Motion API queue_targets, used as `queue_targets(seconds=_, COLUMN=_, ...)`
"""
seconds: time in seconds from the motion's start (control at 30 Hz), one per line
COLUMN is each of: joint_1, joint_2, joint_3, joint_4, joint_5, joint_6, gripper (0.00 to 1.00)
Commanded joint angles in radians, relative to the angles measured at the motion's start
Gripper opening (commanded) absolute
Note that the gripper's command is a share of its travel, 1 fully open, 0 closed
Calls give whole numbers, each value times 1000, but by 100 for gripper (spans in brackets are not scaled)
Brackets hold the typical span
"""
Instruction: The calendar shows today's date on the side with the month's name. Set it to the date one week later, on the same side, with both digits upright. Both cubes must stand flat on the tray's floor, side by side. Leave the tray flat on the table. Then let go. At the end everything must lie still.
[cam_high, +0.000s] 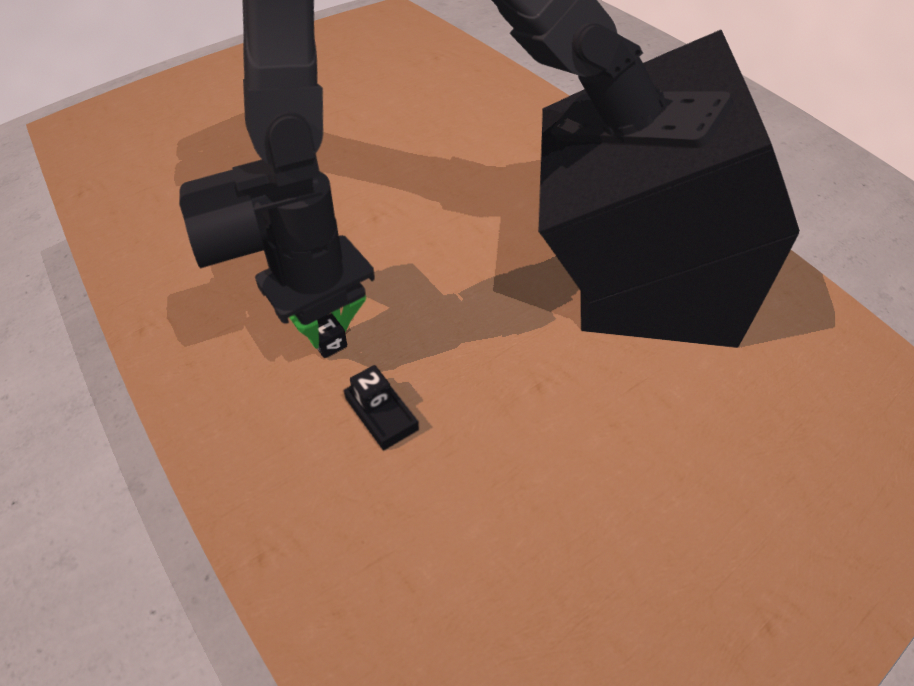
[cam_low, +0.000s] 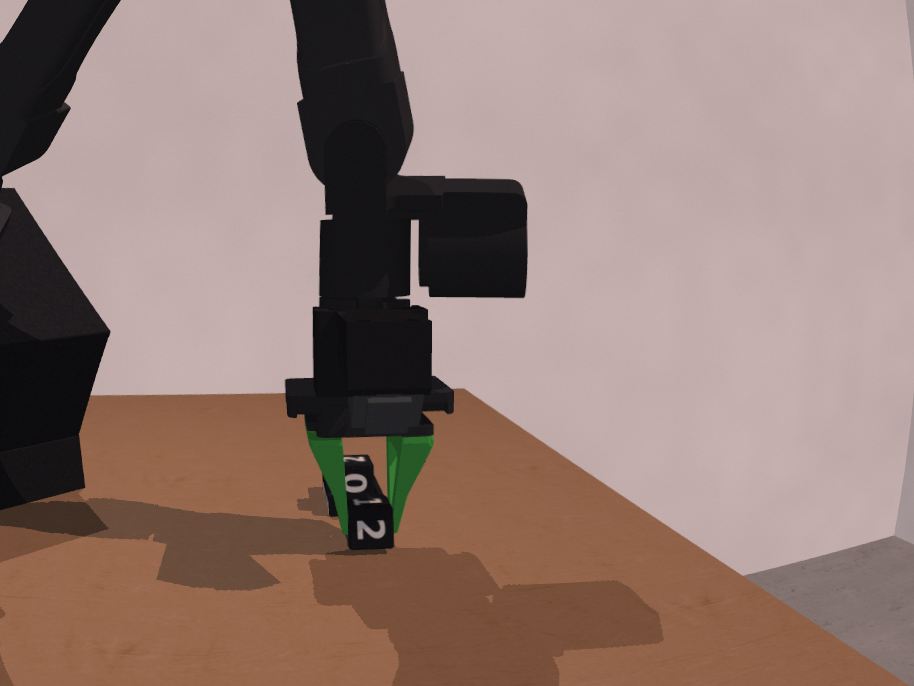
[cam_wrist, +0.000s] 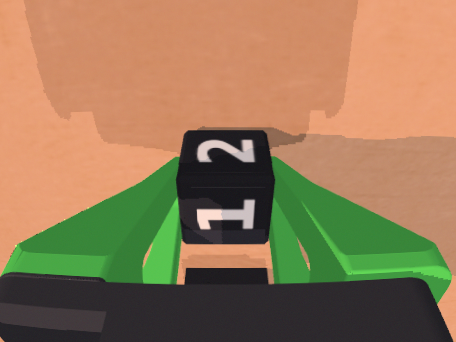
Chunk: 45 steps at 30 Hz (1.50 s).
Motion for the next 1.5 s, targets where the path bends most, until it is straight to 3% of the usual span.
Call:
queue_targets(seconds=0.0, joint_1=16, joint_2=-25, joint_3=7, joint_4=-11, joint_5=13, joint_6=-7, gripper=26)
queue_targets(seconds=0.73, joint_1=4, joint_2=16, joint_3=17, joint_4=20, joint_5=11, joint_6=-11, gripper=26)
queue_targets(seconds=1.47, joint_1=3, joint_2=-12, joint_3=17, joint_4=14, joint_5=11, joint_6=-11, gripper=26)
